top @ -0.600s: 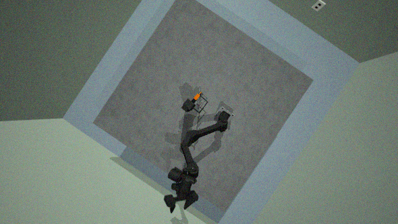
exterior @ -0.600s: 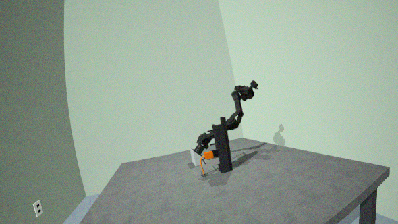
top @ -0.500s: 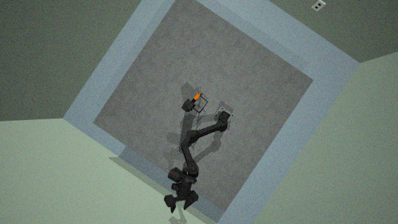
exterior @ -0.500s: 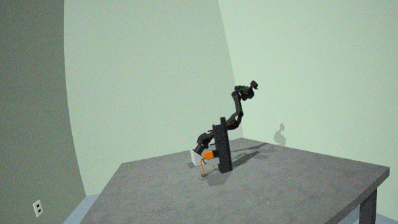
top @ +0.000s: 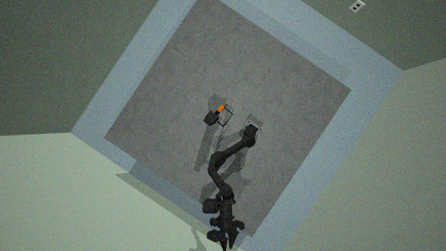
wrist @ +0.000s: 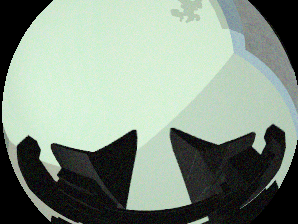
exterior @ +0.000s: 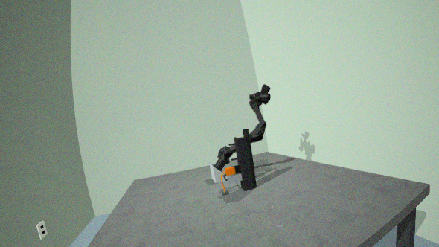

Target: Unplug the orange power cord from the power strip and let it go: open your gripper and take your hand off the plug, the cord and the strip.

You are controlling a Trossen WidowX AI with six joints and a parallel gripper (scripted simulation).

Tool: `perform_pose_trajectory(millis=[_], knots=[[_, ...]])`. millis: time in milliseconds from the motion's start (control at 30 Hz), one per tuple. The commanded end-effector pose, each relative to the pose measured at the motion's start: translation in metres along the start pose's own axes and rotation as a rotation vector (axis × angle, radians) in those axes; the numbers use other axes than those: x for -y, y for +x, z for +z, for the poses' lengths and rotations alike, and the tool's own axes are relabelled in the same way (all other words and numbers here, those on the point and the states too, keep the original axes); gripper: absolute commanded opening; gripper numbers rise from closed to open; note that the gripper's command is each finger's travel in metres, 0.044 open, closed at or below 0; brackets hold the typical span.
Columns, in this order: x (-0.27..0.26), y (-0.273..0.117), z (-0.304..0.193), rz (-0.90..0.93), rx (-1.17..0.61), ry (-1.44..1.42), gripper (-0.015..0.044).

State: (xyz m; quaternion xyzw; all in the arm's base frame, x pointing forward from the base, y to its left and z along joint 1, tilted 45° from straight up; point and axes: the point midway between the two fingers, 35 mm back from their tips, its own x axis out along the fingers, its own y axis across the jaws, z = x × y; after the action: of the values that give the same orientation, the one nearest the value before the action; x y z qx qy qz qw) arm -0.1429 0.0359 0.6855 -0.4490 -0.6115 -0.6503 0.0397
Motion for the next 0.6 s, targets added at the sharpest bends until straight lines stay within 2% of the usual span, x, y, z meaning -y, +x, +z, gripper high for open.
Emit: perform_pose_trajectory(millis=[0,267,567], knots=[[0.016,-0.009,-0.062,-0.01,-0.191,-0.048,0.016],[0.029,-0.04,-0.142,0.009,-0.473,-0.086,0.016],[0.05,-0.127,-0.244,0.0,-0.875,-0.118,0.016]])
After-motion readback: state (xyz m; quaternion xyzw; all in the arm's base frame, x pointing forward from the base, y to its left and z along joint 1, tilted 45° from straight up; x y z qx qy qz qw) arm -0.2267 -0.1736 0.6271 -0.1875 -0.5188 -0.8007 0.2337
